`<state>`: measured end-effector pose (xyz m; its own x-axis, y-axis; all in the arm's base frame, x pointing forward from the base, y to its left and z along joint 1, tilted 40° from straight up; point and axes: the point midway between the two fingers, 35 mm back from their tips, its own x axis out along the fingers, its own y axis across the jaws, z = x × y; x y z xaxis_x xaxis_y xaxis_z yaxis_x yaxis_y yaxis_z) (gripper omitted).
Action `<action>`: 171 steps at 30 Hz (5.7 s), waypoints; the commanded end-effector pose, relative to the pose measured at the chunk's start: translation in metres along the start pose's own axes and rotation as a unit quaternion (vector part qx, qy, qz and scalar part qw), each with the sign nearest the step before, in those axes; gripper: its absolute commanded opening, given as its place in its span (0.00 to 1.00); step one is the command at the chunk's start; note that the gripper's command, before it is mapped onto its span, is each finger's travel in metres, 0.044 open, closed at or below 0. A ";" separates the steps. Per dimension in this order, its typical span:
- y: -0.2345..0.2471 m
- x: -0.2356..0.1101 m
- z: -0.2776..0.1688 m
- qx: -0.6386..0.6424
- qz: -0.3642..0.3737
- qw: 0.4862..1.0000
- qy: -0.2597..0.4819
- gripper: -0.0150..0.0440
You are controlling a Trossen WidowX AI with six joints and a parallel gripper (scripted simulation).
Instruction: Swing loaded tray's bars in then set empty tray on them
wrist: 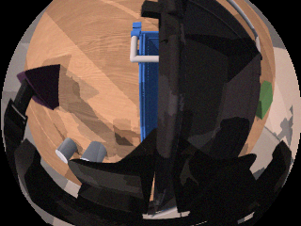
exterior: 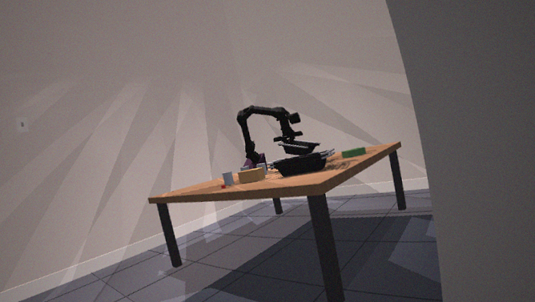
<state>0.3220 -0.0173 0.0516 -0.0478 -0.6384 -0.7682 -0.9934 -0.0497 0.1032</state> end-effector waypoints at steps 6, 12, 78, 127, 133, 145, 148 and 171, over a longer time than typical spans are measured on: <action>0.005 0.006 -0.002 0.002 0.012 1.000 -0.002 0.25; 0.005 0.006 -0.002 0.002 0.012 1.000 -0.002 0.25; 0.009 0.013 -0.002 0.002 0.012 1.000 -0.002 0.25; 0.011 0.019 -0.002 0.002 0.010 1.000 -0.002 0.25; 0.012 0.020 -0.002 0.002 0.012 1.000 -0.002 0.25; 0.012 0.020 -0.002 0.002 0.012 1.000 -0.002 0.25; 0.012 0.020 -0.002 0.002 0.012 1.000 -0.002 0.25; 0.012 0.020 -0.002 0.002 0.012 1.000 -0.002 0.25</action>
<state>0.3144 -0.0255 0.0418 -0.0423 -0.6367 -0.7699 -0.9937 -0.0530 0.0984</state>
